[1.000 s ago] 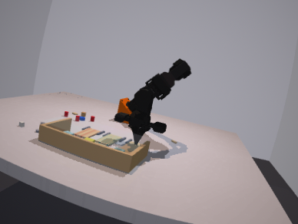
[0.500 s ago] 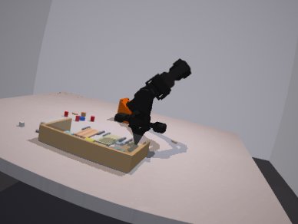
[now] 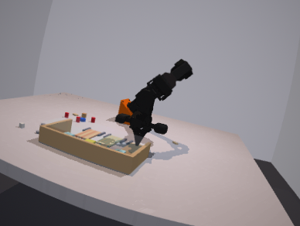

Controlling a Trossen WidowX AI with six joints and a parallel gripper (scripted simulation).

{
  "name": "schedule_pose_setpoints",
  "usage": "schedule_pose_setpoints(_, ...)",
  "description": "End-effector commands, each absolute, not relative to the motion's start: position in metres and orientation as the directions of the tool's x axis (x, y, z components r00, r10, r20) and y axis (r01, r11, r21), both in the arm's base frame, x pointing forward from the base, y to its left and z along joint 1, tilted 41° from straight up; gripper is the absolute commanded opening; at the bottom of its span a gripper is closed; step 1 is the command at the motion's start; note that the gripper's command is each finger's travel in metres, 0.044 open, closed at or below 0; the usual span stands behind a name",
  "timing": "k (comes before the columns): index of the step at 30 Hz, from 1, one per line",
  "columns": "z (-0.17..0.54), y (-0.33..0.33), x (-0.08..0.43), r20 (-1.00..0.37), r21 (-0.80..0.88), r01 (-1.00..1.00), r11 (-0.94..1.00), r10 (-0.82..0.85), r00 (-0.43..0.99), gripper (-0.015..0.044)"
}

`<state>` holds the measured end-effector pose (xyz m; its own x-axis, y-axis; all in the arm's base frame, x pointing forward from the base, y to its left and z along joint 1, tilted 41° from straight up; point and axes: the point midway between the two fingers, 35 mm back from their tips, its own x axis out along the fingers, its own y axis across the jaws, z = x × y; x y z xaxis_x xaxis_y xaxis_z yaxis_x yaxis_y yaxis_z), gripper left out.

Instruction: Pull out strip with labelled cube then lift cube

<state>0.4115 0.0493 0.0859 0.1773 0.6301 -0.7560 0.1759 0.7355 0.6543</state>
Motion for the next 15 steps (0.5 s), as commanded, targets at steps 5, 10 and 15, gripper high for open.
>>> schedule_pose_setpoints(5,0.083,0.055,0.398,-0.758,0.652,0.185,0.735,0.631,0.165,0.0000)
schedule_pose_setpoints(10,0.083,0.057,0.391,-0.758,0.652,0.185,0.735,0.631,0.165,0.0000)
schedule_pose_setpoints(15,0.082,0.059,0.384,-0.758,0.652,0.185,0.735,0.631,0.164,0.0000)
